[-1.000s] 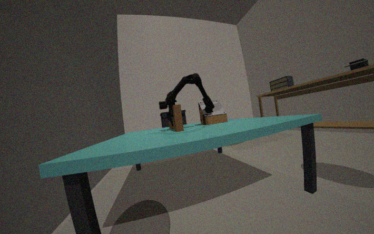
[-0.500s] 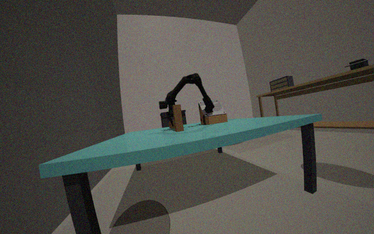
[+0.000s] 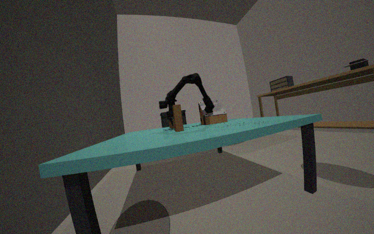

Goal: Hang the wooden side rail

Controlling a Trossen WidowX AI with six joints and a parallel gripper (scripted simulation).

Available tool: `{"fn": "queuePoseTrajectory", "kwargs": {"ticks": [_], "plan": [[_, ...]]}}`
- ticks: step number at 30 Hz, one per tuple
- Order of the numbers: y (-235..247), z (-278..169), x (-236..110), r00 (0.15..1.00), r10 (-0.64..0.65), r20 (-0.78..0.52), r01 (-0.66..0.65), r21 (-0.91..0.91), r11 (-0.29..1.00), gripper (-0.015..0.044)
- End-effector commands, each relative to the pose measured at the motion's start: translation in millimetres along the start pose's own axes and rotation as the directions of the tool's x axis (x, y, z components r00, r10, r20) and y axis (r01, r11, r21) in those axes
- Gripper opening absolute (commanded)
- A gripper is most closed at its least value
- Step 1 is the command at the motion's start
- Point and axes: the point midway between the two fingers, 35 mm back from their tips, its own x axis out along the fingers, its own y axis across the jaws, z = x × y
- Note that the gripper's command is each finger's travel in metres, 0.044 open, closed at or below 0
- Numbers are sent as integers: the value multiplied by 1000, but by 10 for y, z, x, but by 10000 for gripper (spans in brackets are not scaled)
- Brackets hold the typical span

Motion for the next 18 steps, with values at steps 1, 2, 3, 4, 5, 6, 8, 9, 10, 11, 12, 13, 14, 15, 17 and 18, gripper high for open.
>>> {"fn": "queuePoseTrajectory", "kwargs": {"ticks": [1, 2, 3, 4, 5, 6, 8, 9, 10, 11, 12, 13, 14, 15, 17, 18], "plan": [[25, 25, -70, 1000, 16, 8, -16, 3, 1000, 0], [25, 25, -72, 1000, 16, 8, -16, 3, 1000, 0], [25, 25, -74, 1000, 16, 8, -16, 3, 1000, 0], [25, 25, -75, 1000, 16, 8, -16, 3, 1000, 0], [25, 25, -77, 1000, 16, 8, -16, 3, 1000, 0], [25, 25, -79, 1000, 16, 8, -16, 3, 1000, 0], [25, 25, -82, 1000, 16, 8, -16, 3, 1000, 0], [25, 25, -84, 1000, 16, 8, -16, 3, 1000, 0], [25, 25, -85, 1000, 16, 8, -16, 3, 1000, 0], [25, 25, -87, 1000, 16, 8, -16, 3, 1000, 0], [25, 25, -89, 1000, 16, 8, -16, 3, 1000, 0], [25, 25, -90, 1000, 16, 8, -16, 3, 1000, 0], [25, 25, -92, 1000, 16, 8, -16, 3, 1000, 0], [25, 25, -94, 1000, 16, 8, -16, 3, 1000, 0], [25, 25, -97, 1000, 16, 8, -16, 3, 1000, 0], [25, 25, -99, 1000, 16, 8, -16, 3, 1000, 0]]}}
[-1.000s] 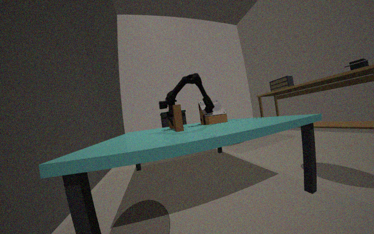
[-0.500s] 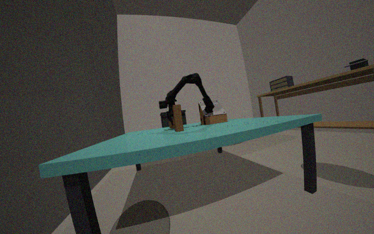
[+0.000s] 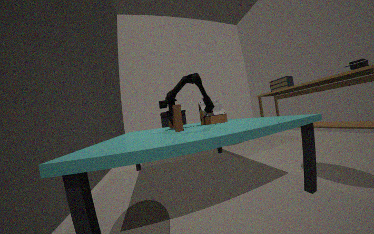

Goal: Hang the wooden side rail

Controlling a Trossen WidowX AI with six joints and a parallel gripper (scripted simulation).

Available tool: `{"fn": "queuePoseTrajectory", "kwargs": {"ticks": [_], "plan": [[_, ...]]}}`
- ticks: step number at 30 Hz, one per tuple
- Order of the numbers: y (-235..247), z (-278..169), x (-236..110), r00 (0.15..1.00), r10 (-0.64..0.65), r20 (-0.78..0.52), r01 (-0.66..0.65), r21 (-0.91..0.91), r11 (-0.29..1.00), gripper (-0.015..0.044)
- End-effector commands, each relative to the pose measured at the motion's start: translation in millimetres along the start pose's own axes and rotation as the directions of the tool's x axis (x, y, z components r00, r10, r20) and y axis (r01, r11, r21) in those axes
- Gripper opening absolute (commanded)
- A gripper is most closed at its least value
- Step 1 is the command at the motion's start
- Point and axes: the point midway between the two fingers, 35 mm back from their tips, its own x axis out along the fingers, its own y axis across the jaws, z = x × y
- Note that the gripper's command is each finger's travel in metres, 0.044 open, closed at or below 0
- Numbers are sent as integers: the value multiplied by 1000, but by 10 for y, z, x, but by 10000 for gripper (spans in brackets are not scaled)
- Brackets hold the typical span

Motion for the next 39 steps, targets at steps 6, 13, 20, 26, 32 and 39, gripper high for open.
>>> {"fn": "queuePoseTrajectory", "kwargs": {"ticks": [6, 13, 20, 26, 32, 39], "plan": [[26, 25, -79, 1000, 16, 8, -16, 2, 1000, 0], [26, 25, -91, 1000, 16, 8, -16, 2, 1000, 0], [25, 25, -102, 1000, 16, 8, -16, 2, 1000, 0], [25, 25, -112, 1000, 16, 8, -16, 2, 1000, 0], [25, 25, -122, 1000, 16, 8, -16, 2, 1000, 0], [25, 25, -134, 1000, 16, 8, -16, 2, 1000, 0]]}}
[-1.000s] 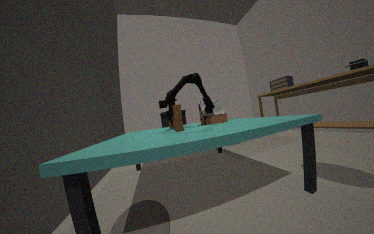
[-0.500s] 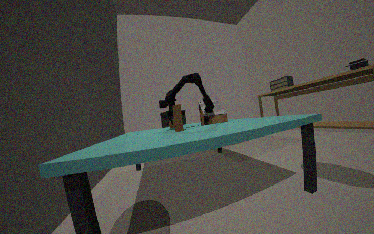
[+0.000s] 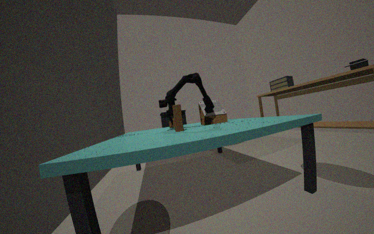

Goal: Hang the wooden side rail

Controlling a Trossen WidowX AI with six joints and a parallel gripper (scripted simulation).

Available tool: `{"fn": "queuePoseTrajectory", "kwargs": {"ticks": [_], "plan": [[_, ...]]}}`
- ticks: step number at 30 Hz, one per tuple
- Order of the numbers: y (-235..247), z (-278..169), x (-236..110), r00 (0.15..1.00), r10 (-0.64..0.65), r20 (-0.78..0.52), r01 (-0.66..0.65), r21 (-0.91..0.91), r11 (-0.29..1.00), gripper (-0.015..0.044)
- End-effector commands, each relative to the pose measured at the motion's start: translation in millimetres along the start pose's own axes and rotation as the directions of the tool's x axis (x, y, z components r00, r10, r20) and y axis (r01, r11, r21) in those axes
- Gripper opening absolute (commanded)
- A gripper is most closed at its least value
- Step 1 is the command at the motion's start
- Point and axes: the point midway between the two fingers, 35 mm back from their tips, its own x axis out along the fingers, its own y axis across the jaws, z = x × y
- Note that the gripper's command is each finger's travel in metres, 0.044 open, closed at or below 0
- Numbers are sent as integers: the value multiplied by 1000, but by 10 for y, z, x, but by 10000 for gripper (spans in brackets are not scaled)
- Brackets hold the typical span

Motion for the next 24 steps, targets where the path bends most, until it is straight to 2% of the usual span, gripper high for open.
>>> {"fn": "queuePoseTrajectory", "kwargs": {"ticks": [1, 24], "plan": [[26, 24, -71, 1000, 16, 9, -16, 1, 1000, 0], [11, 10, -69, 1000, 16, 9, -16, 1, 1000, 0]]}}
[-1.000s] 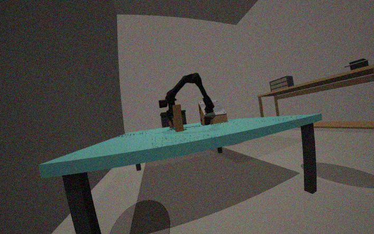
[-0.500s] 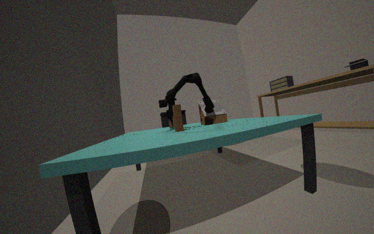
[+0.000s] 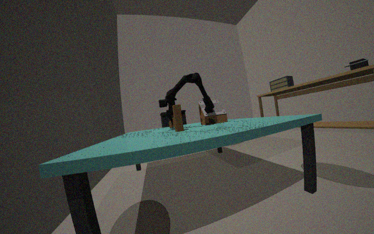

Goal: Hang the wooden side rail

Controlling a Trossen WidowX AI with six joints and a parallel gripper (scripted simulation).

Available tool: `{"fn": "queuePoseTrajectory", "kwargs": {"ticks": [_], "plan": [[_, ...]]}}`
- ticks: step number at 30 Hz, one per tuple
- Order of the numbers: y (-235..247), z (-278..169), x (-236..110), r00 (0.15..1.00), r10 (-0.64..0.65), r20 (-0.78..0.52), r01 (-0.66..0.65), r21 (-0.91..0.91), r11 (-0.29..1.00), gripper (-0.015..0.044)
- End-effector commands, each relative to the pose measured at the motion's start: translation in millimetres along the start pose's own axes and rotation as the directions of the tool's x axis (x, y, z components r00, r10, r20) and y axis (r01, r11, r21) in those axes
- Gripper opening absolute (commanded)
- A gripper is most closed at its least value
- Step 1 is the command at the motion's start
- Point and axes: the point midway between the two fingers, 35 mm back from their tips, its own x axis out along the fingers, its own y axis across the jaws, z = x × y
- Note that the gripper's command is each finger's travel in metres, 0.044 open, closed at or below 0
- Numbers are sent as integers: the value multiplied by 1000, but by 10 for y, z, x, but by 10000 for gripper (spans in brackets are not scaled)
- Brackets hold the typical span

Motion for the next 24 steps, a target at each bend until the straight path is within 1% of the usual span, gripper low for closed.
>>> {"fn": "queuePoseTrajectory", "kwargs": {"ticks": [1, 24], "plan": [[14, 12, -45, 1000, 15, 9, -15, 1, 1000, 0], [14, -14, -29, 1000, 15, 9, -15, 1, 1000, 0]]}}
